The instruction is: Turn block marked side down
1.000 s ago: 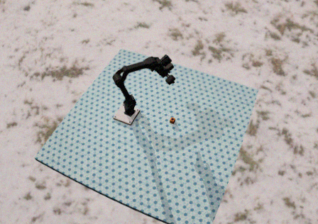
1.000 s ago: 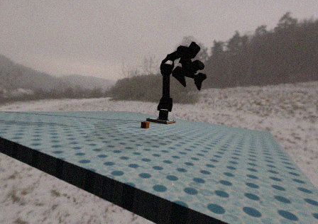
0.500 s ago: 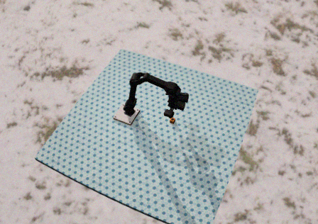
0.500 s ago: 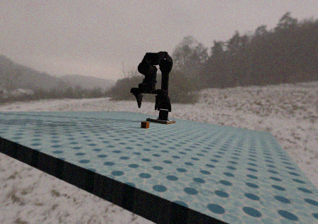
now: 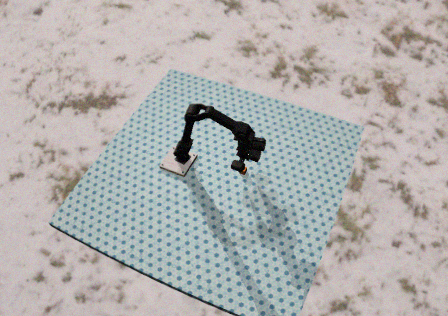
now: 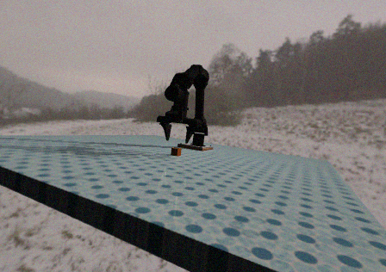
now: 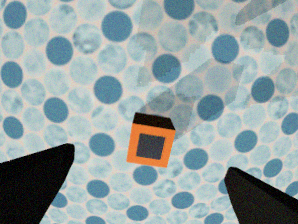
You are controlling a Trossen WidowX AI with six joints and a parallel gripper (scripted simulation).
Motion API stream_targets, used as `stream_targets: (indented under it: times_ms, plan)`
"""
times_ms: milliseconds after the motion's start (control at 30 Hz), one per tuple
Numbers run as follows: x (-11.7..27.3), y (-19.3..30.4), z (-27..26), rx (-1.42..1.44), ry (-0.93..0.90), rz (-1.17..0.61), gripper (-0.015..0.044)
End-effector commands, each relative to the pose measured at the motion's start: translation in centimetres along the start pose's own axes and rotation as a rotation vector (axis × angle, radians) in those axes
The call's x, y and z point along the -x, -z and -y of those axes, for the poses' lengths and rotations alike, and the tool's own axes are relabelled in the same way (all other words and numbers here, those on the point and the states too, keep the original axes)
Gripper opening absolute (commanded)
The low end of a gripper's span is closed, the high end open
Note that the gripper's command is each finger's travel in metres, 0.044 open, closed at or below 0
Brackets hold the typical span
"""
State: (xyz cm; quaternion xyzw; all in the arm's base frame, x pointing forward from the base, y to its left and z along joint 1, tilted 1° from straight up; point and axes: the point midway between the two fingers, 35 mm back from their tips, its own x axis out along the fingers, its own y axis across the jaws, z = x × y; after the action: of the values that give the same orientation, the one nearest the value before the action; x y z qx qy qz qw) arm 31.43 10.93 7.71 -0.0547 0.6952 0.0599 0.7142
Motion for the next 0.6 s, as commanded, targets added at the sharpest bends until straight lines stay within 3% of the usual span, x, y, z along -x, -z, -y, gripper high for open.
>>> stream_targets:
  times_ms: [0, 567]
  plan:
    - [-1.0, 0.1, 0.0, -0.005, 0.004, -0.007, 0.044]
    - [-3.5, 0.1, 0.0, -0.005, 0.004, -0.007, 0.044]
